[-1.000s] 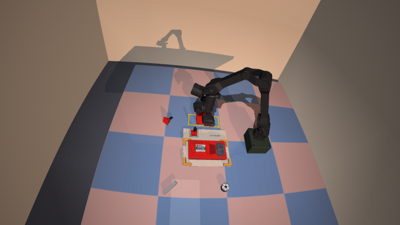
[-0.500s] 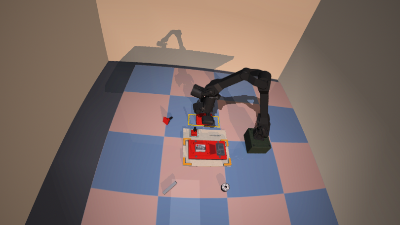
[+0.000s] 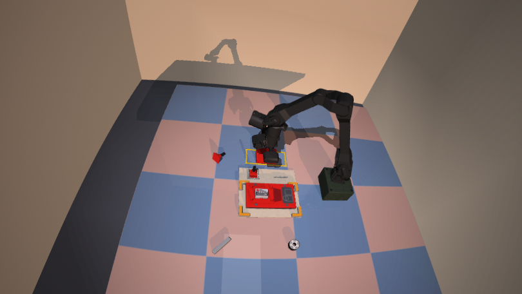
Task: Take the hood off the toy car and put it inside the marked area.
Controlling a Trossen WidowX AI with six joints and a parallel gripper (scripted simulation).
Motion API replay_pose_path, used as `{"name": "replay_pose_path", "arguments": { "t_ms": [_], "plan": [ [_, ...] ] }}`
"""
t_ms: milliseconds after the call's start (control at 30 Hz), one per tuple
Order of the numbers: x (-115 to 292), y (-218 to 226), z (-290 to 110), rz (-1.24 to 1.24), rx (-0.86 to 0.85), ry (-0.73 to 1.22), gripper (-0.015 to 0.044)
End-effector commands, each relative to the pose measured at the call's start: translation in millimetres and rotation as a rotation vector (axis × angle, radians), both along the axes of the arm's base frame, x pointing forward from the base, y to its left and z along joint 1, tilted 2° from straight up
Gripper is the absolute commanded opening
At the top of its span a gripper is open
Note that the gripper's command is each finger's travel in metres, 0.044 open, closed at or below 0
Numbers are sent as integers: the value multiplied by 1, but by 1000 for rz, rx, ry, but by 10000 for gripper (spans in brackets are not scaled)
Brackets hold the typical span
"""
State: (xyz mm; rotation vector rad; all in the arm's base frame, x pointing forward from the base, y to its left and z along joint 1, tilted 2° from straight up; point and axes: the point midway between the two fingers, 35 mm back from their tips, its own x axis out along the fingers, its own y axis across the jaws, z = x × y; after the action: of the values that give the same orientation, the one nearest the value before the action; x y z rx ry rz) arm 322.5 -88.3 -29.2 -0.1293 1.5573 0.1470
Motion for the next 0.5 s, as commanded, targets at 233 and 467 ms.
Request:
{"name": "replay_pose_path", "arguments": {
  "t_ms": [233,467],
  "plan": [
    [2,-1,18,0,-2,1,440],
    [1,0,73,0,-5,8,440]
  ]
}}
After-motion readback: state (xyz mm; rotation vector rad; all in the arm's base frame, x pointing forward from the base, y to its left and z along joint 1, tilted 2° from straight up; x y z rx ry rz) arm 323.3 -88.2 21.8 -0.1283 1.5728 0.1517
